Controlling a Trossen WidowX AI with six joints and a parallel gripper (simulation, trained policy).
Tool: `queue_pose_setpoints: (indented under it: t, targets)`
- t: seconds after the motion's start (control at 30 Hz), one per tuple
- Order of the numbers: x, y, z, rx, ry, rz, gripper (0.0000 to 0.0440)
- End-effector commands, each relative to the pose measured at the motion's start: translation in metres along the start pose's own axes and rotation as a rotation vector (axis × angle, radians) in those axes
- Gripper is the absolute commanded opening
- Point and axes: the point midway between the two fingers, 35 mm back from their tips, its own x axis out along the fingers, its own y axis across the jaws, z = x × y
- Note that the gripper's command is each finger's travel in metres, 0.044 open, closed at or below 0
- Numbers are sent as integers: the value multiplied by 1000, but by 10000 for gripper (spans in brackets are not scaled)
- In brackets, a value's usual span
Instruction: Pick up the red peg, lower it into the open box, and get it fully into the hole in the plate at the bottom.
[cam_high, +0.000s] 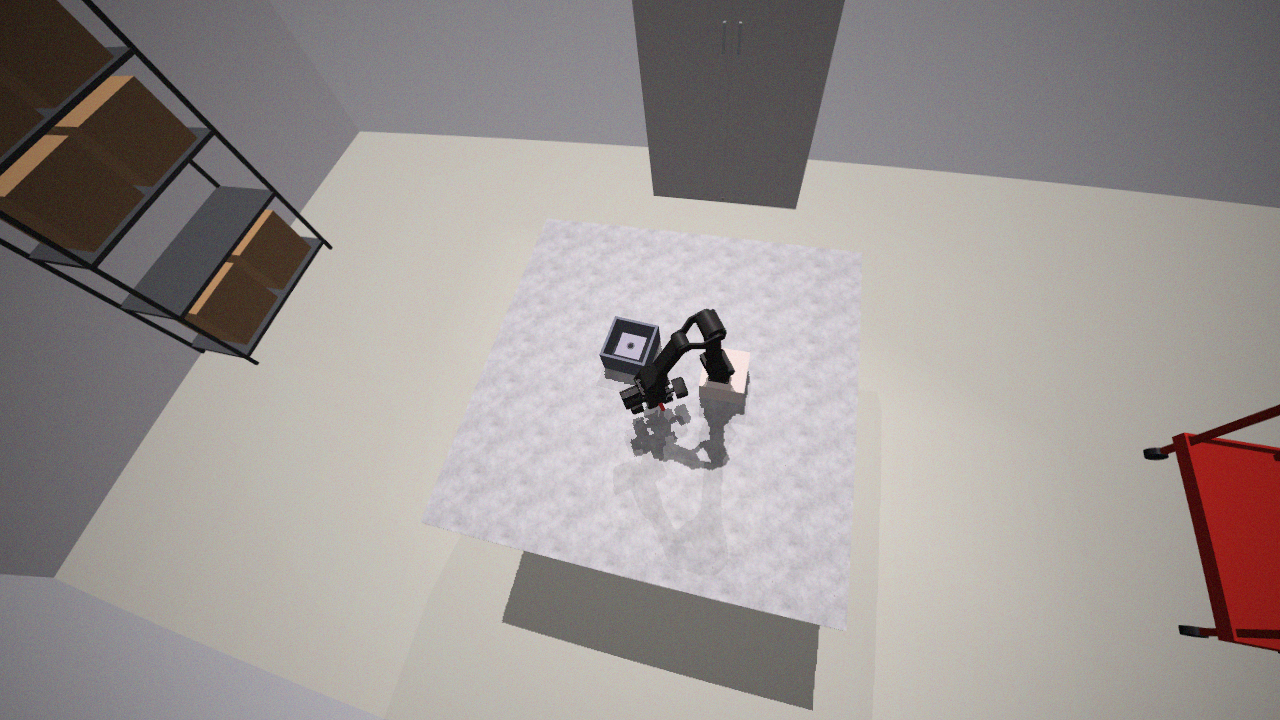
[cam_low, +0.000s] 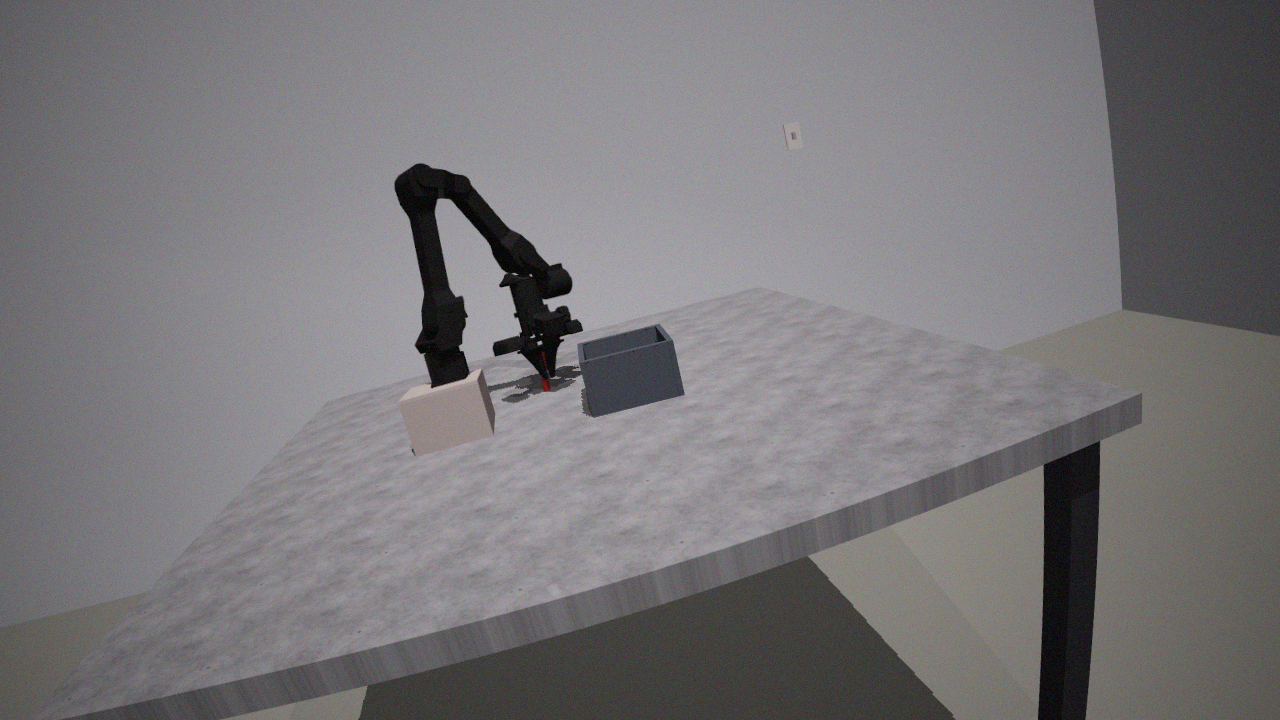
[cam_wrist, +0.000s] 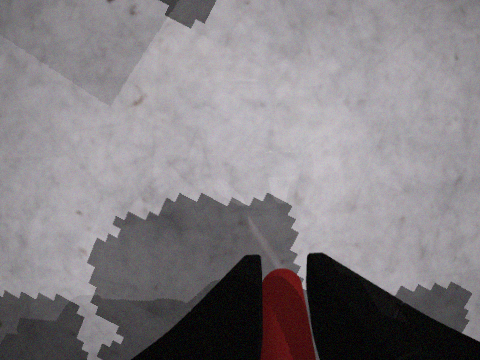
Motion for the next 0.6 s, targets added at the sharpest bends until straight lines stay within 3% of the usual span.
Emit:
queue_pose_setpoints:
  t: [0.0, 0.57]
  targets:
    - [-9, 5, 8, -25, -35, 20, 0]
    - [-65, 26, 55, -116, -185, 57, 0]
